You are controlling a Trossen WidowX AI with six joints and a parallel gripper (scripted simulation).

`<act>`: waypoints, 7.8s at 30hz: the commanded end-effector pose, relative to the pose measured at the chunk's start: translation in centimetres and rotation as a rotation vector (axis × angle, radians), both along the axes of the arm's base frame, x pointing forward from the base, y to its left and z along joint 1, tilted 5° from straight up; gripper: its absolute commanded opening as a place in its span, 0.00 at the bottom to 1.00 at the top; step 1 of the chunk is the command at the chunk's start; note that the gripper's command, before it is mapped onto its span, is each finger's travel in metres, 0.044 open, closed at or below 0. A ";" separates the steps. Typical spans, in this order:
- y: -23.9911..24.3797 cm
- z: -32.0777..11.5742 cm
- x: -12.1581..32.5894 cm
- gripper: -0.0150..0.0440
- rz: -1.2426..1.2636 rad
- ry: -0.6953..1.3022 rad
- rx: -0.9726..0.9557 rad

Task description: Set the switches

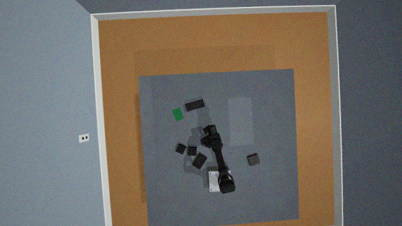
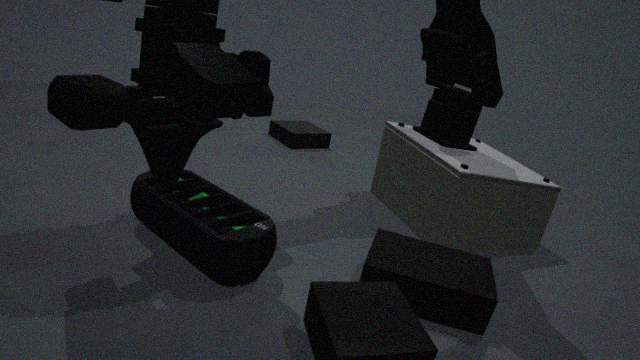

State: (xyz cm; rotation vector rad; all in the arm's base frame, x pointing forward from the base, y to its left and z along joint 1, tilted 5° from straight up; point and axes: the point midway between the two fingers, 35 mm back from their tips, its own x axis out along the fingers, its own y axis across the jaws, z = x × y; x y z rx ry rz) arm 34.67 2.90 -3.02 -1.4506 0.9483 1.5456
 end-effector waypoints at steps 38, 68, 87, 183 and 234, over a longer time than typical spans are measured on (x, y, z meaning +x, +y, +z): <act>-0.1 -0.6 -0.4 0.25 -0.001 0.013 -0.004; 0.0 -0.2 0.0 0.25 0.001 0.000 0.000; 1.9 4.6 -2.4 0.25 -0.001 0.014 -0.002; 0.1 1.7 -7.3 0.25 -0.015 -0.172 0.075; 7.4 1.2 -4.6 1.00 -0.001 0.016 0.002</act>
